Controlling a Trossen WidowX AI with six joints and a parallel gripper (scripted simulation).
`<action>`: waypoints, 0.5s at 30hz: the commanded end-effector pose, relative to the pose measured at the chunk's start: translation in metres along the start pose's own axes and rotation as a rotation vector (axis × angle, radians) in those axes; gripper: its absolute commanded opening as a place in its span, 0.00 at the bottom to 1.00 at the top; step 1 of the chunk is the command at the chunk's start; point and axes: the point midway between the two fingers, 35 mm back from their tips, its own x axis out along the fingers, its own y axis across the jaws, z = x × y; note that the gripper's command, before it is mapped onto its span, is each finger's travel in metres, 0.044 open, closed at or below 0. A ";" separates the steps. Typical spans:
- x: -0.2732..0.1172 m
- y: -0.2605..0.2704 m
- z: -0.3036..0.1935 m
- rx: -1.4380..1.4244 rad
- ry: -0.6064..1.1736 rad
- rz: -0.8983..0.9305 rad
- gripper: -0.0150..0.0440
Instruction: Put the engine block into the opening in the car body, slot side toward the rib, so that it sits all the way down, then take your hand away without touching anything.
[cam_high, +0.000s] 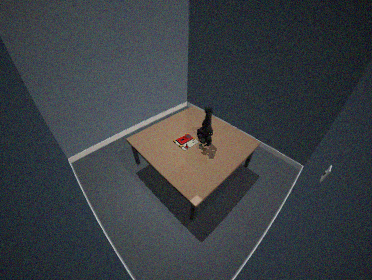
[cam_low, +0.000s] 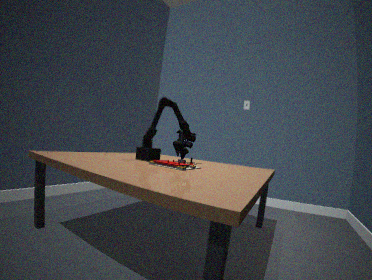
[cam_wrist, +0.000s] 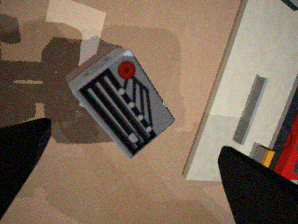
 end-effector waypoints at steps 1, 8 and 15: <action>-0.003 -0.001 0.002 -0.114 0.031 0.059 1.00; -0.007 -0.004 0.006 -0.319 0.061 0.168 1.00; -0.013 -0.007 0.011 -0.522 0.053 0.285 1.00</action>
